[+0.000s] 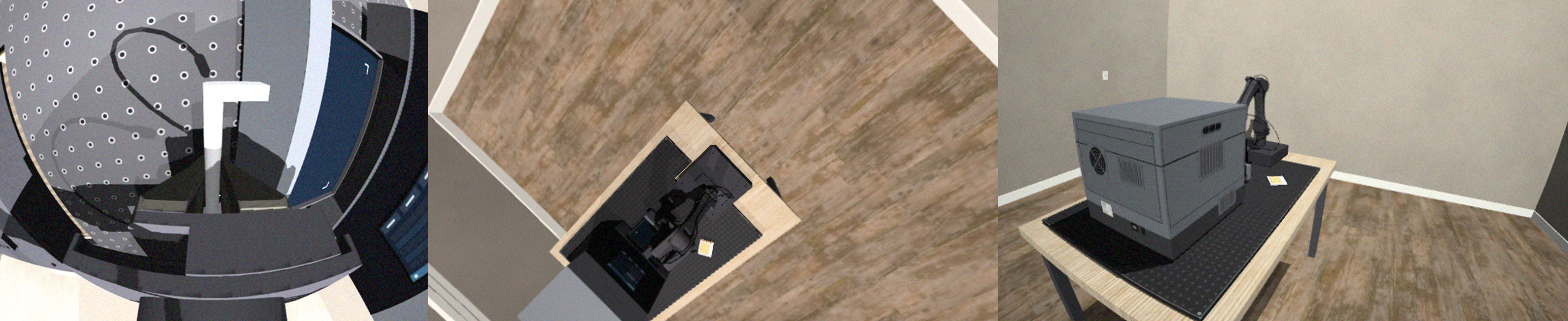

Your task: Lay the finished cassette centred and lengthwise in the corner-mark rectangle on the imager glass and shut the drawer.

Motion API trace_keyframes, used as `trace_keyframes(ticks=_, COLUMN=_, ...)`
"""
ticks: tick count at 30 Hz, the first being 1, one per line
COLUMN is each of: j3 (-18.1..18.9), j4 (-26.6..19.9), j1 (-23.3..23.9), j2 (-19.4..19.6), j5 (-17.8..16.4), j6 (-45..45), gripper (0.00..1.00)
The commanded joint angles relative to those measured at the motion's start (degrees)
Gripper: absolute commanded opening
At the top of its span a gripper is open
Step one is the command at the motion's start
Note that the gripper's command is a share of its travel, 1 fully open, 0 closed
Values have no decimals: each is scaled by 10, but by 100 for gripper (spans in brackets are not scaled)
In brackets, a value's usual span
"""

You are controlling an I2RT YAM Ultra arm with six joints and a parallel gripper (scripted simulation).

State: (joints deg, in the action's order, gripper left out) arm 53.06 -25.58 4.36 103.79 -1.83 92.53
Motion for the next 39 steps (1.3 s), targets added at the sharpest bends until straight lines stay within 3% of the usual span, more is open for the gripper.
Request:
trace_keyframes(ticks=1, j3=-9, j4=-12, j1=-2, j2=-7, j5=-8, j6=-5, gripper=0)
trace_keyframes(ticks=39, j3=-23, j4=-8, j1=0, j2=-25, j5=-8, j6=-3, gripper=0)
